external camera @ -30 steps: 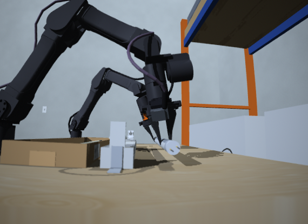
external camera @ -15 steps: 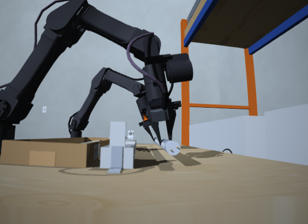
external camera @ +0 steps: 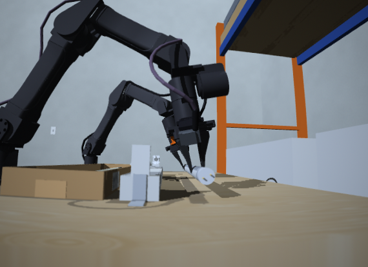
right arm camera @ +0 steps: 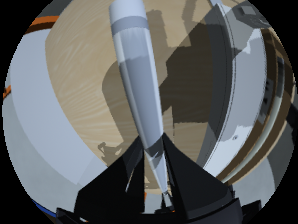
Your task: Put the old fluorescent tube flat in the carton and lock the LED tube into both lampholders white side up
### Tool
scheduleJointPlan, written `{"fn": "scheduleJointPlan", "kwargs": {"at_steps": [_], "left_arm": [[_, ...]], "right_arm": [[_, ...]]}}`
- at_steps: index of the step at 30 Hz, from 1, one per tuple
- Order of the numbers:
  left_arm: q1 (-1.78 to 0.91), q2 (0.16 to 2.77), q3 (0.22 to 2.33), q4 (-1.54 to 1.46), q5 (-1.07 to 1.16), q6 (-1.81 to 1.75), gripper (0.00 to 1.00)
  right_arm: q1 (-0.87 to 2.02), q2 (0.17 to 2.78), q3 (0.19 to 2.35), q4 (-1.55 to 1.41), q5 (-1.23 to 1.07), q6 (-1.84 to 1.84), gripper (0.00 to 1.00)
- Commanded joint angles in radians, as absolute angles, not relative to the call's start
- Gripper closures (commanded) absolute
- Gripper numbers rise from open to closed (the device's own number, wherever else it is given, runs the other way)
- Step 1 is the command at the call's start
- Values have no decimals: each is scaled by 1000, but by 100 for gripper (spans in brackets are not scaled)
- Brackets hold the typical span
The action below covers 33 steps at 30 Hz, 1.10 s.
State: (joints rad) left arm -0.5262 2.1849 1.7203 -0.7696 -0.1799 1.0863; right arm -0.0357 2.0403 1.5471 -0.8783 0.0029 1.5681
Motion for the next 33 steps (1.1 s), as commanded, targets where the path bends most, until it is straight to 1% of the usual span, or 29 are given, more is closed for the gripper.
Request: {"fn": "scheduleJointPlan", "kwargs": {"at_steps": [1,3,6,9,11,13,14,19,21,23,26,28,31,33], "left_arm": [[-520,2140,1740,-750,-189,1083,89],[-513,2135,1747,-750,-189,1084,89],[-529,2145,1705,-745,-191,1084,89],[-529,2143,1724,-747,-190,1084,89],[-537,2135,1708,-742,-190,1080,89],[-531,2133,1719,-740,-192,1083,89],[-532,2134,1692,-738,-193,1083,89],[-532,2134,1694,-717,-200,1083,89],[-526,2122,1721,-723,-198,1084,89],[-533,2132,1682,-718,-200,1084,89],[-534,2130,1699,-721,-199,1084,89],[-543,2120,1673,-705,-204,1083,89],[-530,2120,1676,-697,-208,1083,89],[-519,2115,1707,-732,-205,1091,89]], "right_arm": [[-30,2012,1556,-872,17,1574,89],[-30,2002,1586,-878,16,1575,89],[-31,2010,1524,-853,17,1573,89],[-30,2009,1518,-865,17,1573,89],[-30,2020,1575,-852,16,1573,89],[-32,2009,1545,-848,16,1573,89],[-31,2002,1513,-846,16,1573,89],[-31,2000,1503,-827,16,1573,89],[-33,1995,1536,-831,16,1573,89],[-33,1993,1489,-826,16,1573,89],[-33,1997,1520,-845,16,1573,89],[-33,1986,1480,-813,16,1572,89],[-33,1986,1493,-805,16,1573,89],[-33,1978,1543,-830,16,1573,89]]}}
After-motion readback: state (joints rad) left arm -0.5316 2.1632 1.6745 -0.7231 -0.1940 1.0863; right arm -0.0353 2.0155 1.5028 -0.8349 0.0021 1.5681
